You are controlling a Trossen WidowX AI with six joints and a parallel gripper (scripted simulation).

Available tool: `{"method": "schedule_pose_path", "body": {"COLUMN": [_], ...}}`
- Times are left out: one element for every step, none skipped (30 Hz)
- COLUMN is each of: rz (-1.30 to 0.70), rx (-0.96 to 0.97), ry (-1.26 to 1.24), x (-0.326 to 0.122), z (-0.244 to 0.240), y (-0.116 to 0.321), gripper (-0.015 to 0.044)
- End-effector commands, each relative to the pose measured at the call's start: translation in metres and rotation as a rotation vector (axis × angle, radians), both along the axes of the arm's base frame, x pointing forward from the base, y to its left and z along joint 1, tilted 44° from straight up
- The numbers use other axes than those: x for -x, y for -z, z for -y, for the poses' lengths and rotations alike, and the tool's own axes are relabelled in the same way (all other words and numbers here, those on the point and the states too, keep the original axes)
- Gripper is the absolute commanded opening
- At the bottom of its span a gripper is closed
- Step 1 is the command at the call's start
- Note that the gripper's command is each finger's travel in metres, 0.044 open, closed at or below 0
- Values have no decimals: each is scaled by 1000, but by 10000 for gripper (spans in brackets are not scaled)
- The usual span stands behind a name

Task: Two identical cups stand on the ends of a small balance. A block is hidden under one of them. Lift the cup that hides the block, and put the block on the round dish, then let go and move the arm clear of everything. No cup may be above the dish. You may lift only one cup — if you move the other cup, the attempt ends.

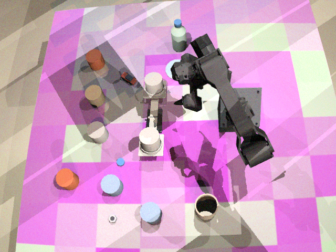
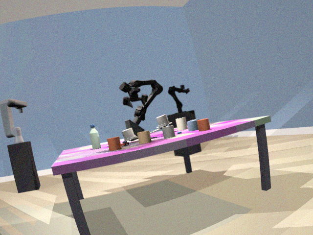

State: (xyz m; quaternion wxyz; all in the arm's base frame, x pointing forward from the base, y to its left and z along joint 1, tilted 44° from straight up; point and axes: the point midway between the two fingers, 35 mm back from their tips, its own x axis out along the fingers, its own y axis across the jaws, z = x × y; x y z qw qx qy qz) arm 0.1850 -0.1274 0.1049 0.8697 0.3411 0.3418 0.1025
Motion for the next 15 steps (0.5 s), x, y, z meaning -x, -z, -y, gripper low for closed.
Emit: {"method": "schedule_pose_path", "body": {"rz": [11,15,19,21,24,27,31,34,38,42,47,51,56,59,61], "rx": [67,87,107,123,139,155,171,186,202,217,232,246,261,274,285], "ry": [-89,-116,-144,-170,-195,-221,-247,-273,-299,-325,-352,-378,-405,-430,-452], "x": [-7,-9,-12,-14,-16,-18,-20,-22,-24,-27,-29,-31,-33,-35,-37], "z": [7,9,11,13,15,17,18,20,22,23,25,26,27,29,30], "y": [5,7,9,10,12,14,16,18,20,22,25,27,29,32,35], "gripper": [440,440,440,440,440,440,440,440,440,440,440,440,440,440,440]}}
